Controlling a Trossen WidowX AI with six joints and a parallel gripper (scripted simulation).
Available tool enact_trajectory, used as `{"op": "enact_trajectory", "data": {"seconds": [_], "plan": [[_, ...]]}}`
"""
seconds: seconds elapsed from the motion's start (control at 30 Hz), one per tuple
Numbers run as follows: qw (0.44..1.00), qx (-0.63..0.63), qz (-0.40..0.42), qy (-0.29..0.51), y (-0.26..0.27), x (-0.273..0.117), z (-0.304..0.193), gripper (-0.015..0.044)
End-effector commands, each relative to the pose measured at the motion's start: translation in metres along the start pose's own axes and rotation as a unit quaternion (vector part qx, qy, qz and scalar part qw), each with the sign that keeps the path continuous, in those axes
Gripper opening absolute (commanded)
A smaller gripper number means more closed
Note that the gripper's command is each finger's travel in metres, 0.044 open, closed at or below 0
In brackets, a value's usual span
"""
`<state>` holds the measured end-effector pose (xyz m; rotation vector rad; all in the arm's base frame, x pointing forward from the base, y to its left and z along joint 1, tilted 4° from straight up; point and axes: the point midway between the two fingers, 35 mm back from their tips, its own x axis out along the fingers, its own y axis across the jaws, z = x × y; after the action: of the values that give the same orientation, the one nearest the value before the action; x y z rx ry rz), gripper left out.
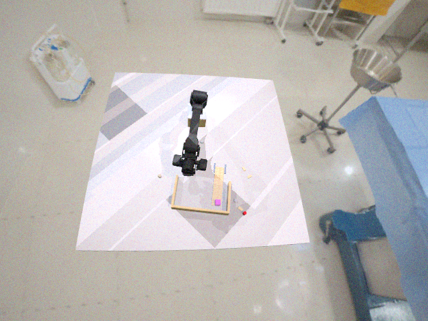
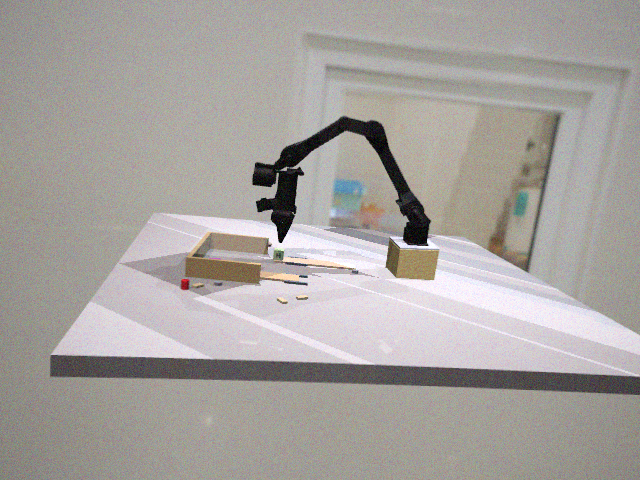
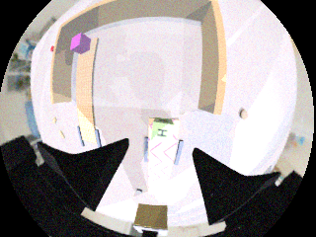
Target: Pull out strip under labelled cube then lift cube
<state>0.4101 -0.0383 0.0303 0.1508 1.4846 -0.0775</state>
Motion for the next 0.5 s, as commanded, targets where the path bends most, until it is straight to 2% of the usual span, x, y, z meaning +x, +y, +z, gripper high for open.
{"op": "enact_trajectory", "data": {"seconds": [0.0,0.07,0.47], "plan": [[1.0,0.003,-0.002,0.002,-0.001,0.007,0.003,0.0282],[1.0,0.003,-0.002,0.002,-0.001,0.01,0.003,0.025],[1.0,0.003,-0.002,0.002,0.0,0.03,0.003,0.025]]}}
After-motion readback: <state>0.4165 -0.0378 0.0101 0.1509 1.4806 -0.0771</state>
